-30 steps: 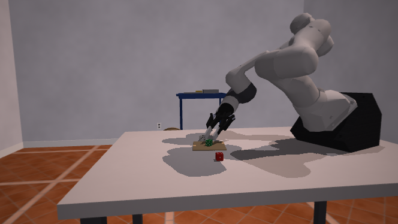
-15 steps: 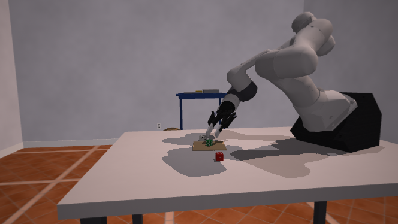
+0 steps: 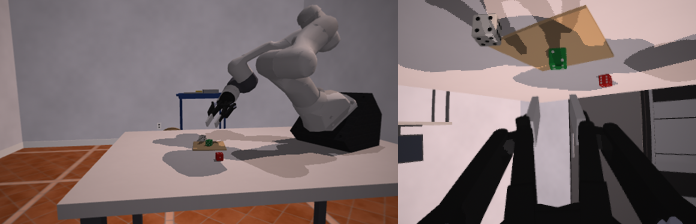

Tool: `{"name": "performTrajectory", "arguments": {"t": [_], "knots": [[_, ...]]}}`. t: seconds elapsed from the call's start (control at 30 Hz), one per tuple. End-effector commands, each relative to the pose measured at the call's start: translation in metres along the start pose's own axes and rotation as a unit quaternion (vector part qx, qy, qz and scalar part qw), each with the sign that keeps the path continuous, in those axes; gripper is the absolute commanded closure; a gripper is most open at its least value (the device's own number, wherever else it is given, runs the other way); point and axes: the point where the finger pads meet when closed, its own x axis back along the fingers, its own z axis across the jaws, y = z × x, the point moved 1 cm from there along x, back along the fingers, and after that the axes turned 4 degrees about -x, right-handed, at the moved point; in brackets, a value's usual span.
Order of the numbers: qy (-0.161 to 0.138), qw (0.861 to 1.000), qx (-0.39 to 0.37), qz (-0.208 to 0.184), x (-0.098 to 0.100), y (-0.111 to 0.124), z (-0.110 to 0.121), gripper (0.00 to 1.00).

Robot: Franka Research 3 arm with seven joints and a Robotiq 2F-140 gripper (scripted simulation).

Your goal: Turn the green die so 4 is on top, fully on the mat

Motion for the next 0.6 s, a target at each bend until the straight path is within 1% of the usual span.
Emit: {"name": "performTrajectory", "arguments": {"t": [0.0,0.3,0.37,0.47,0.57], "knots": [[0.007,1.0,-0.012,-0.006,0.003,0.012,0.005,0.75],[0.008,1.0,-0.013,-0.006,0.003,0.014,0.005,0.75],[0.012,1.0,-0.017,-0.006,0.0,0.016,0.006,0.75],[0.025,0.999,-0.03,-0.003,-0.009,0.021,0.009,0.75],[0.05,0.998,-0.05,0.006,-0.024,0.031,0.016,0.75]]}}
